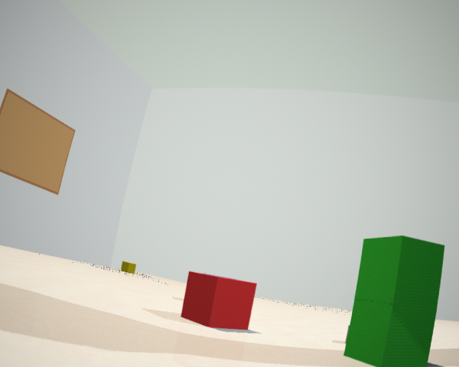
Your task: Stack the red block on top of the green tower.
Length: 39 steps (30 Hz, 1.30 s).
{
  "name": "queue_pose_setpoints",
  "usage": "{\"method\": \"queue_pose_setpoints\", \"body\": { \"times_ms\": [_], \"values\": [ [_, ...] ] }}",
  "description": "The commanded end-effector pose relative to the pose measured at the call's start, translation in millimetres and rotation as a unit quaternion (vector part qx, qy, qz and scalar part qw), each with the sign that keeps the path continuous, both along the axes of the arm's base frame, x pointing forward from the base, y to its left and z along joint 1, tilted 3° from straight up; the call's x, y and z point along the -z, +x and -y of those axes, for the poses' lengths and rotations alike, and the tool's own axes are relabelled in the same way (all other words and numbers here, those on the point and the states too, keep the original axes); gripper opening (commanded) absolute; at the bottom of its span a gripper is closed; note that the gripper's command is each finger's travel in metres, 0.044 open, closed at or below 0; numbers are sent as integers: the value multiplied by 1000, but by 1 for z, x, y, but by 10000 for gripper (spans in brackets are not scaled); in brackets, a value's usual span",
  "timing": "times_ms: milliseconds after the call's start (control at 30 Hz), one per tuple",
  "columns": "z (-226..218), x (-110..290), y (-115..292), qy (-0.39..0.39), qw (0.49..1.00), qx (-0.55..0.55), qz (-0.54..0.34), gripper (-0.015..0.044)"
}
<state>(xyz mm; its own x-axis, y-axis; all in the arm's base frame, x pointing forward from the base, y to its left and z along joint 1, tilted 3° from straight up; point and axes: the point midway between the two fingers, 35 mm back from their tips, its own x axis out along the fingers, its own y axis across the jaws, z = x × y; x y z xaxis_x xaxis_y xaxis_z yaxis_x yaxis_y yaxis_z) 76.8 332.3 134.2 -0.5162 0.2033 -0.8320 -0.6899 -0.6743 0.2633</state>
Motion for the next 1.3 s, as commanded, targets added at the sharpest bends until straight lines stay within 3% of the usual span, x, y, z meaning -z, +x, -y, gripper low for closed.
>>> {"method": "queue_pose_setpoints", "body": {
  "times_ms": [0,267,567,967,1267],
  "values": [
    [10,-2,26,-44,994,101,11,440],
    [39,1,84,-144,930,338,19,440],
    [83,2,144,-226,778,587,15,440],
    [161,0,208,-270,464,843,-7,440],
    [222,-6,238,-255,200,945,-34,440]
  ]
}}
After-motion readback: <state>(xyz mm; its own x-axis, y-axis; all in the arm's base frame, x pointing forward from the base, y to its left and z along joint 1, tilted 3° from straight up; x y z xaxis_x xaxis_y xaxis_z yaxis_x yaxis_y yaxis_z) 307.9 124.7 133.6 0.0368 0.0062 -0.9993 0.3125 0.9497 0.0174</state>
